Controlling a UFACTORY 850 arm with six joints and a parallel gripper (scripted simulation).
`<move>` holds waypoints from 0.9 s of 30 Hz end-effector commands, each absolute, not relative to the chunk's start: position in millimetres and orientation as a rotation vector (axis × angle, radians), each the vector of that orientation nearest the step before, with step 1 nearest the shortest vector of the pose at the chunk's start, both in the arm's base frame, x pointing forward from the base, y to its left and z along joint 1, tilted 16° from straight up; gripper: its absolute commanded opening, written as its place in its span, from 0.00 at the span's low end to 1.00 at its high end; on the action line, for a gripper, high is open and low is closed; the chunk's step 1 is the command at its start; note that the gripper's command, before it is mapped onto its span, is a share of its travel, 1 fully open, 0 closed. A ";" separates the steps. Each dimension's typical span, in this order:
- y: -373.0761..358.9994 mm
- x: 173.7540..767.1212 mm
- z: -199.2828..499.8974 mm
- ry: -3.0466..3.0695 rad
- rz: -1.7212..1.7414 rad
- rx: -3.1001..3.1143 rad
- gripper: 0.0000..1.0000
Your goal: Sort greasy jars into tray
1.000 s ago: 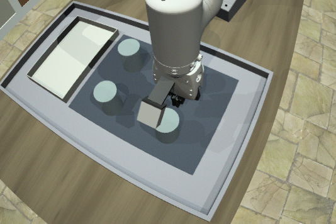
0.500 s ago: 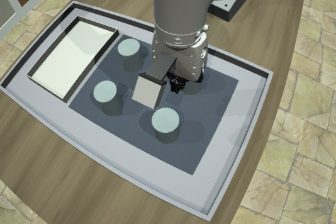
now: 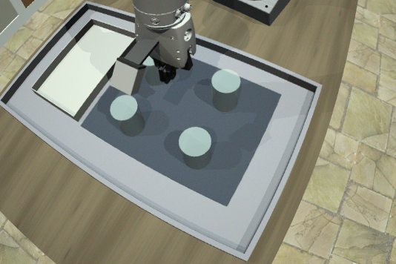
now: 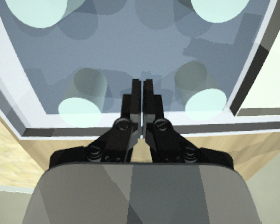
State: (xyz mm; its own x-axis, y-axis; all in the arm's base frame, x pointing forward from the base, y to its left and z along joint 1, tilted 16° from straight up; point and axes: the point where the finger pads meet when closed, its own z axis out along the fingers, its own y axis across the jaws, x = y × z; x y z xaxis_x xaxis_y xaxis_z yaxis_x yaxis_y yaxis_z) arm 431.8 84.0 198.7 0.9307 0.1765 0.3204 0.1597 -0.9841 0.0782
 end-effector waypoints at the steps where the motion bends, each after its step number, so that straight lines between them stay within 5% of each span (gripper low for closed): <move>1: 49.1 436.5 200.5 0.288 0.434 3.087 0.00; 9: -16.9 441.7 201.0 0.288 0.434 3.087 0.00; 27: -16.1 457.5 145.9 0.288 0.434 3.087 0.00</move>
